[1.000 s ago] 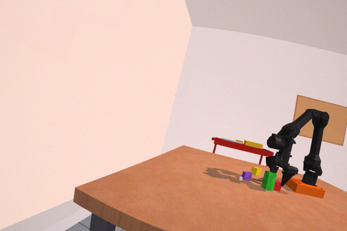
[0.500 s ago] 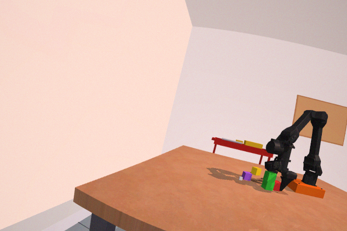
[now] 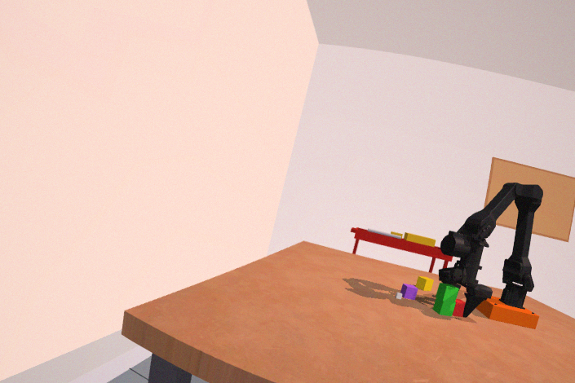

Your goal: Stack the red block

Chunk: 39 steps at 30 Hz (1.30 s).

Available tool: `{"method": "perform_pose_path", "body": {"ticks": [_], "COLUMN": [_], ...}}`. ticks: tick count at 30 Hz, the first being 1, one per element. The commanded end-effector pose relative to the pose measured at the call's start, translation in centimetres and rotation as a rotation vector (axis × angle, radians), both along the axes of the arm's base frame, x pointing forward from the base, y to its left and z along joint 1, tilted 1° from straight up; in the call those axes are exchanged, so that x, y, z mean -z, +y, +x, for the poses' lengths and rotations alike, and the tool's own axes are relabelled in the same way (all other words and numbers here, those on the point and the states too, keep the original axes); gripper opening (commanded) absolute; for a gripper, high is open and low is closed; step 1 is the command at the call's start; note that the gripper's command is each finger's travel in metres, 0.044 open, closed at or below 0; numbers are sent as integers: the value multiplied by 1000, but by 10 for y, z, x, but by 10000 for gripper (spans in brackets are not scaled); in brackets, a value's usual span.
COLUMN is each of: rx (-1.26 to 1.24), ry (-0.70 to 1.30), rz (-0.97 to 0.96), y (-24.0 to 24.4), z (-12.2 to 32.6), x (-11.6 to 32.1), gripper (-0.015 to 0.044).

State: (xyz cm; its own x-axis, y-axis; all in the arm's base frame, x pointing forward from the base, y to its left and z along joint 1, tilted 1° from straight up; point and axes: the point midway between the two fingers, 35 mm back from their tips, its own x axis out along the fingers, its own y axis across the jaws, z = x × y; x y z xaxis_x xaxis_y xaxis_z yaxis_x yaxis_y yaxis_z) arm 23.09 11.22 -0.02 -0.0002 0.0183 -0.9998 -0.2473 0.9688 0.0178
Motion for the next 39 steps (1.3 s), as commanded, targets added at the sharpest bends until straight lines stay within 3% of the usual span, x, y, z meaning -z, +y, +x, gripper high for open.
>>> {"method": "perform_pose_path", "body": {"ticks": [1, 8, 15, 20, 39], "rx": [3, 3, 3, 3, 3], "ry": [-3, -3, -3, -3, -4], "rz": [-4, -4, -4, -4, -4], "y": [-1, -1, -1, 0, -2], "z": [0, 0, 0, 1, 0], "x": [0, 0, 0, -16, -115], "gripper": [361, 177, 131, 0, 0]}}
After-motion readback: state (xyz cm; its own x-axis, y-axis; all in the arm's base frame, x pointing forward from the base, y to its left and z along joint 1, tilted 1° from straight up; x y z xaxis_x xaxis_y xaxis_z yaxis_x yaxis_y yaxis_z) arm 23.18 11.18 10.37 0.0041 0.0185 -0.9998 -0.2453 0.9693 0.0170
